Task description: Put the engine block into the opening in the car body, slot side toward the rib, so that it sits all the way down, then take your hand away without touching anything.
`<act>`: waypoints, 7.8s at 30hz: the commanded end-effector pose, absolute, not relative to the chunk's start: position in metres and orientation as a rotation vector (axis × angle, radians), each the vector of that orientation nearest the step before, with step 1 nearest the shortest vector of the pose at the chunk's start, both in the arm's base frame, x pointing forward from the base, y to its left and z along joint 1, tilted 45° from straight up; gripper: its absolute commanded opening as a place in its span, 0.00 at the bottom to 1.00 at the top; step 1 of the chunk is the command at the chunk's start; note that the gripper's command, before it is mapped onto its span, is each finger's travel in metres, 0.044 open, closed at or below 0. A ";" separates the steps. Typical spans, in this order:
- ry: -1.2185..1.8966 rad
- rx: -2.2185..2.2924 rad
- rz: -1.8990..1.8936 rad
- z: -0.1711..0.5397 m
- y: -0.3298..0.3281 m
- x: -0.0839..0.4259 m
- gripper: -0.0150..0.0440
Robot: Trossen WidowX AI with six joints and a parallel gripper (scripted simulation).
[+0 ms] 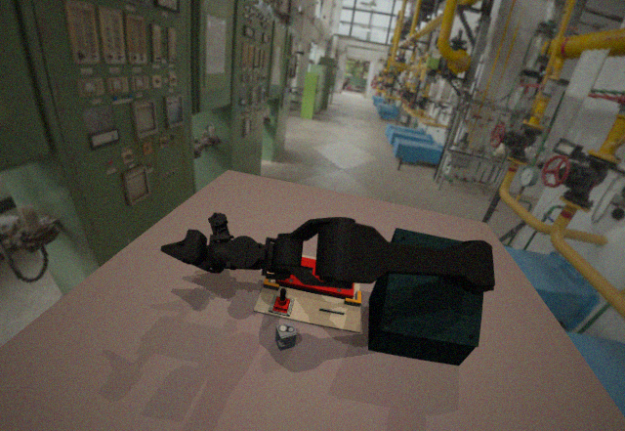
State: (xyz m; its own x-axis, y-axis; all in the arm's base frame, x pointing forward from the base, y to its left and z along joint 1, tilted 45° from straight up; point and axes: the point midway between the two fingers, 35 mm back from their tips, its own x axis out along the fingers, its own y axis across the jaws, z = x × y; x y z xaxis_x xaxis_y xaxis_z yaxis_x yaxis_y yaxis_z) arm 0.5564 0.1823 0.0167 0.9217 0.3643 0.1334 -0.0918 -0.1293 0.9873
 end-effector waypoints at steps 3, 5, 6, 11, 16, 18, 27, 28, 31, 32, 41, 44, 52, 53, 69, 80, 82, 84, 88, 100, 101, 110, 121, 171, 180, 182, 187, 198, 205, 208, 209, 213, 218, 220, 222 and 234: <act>0.231 1.647 0.385 0.016 0.183 0.557 1.00; 0.286 1.616 0.354 0.013 0.184 0.559 1.00; 0.316 1.600 0.338 0.011 0.185 0.560 1.00; 0.468 1.520 0.263 0.004 0.187 0.558 1.00; 0.629 1.443 0.194 -0.003 0.187 0.549 1.00; 0.694 1.415 0.169 -0.005 0.186 0.543 1.00; 0.994 1.302 0.075 -0.008 0.180 0.501 1.00; 1.027 1.292 0.066 -0.007 0.179 0.495 1.00; 1.128 1.263 0.042 -0.005 0.176 0.475 1.00; 1.163 1.255 0.034 -0.003 0.176 0.468 1.00; 1.475 1.206 -0.019 0.023 0.170 0.393 1.00; 1.577 1.200 -0.034 0.035 0.168 0.367 1.00; 1.813 1.211 -0.064 0.072 0.162 0.304 1.00; 1.818 1.212 -0.064 0.072 0.161 0.303 1.00; 1.818 1.213 -0.063 0.044 0.190 0.299 1.00; 1.819 1.213 -0.063 0.033 0.203 0.297 1.00; 1.819 1.213 -0.063 0.030 0.206 0.296 1.00; 1.819 1.213 -0.063 0.028 0.208 0.296 1.00; 1.819 1.213 -0.063 0.023 0.213 0.296 1.00; 1.819 1.214 -0.063 0.009 0.226 0.293 1.00; 1.819 1.214 -0.063 0.008 0.227 0.293 1.00; 1.820 1.215 -0.061 -0.002 0.237 0.290 1.00; 1.820 1.215 -0.061 -0.003 0.238 0.290 0.64; 1.793 1.214 -0.081 0.059 0.161 0.308 0.25; 1.812 1.210 -0.070 0.080 0.141 0.303 0.25; 1.816 1.210 -0.067 0.084 0.137 0.301 0.25; 1.817 1.211 -0.066 0.084 0.137 0.301 0.25; 1.814 1.210 -0.068 0.065 0.152 0.299 0.25; 1.759 1.190 -0.108 0.069 0.153 0.298 0.25; 1.702 1.165 -0.152 0.070 0.155 0.296 0.25; 1.678 1.153 -0.171 0.070 0.155 0.295 0.25; 1.566 1.113 -0.246 0.071 0.159 0.292 0.25; 1.419 1.063 -0.338 0.071 0.163 0.288 0.25; 1.359 1.042 -0.374 0.071 0.165 0.287 0.25; 1.295 1.026 -0.405 0.072 0.167 0.286 0.25; 1.177 1.011 -0.447 0.062 0.182 0.281 0.25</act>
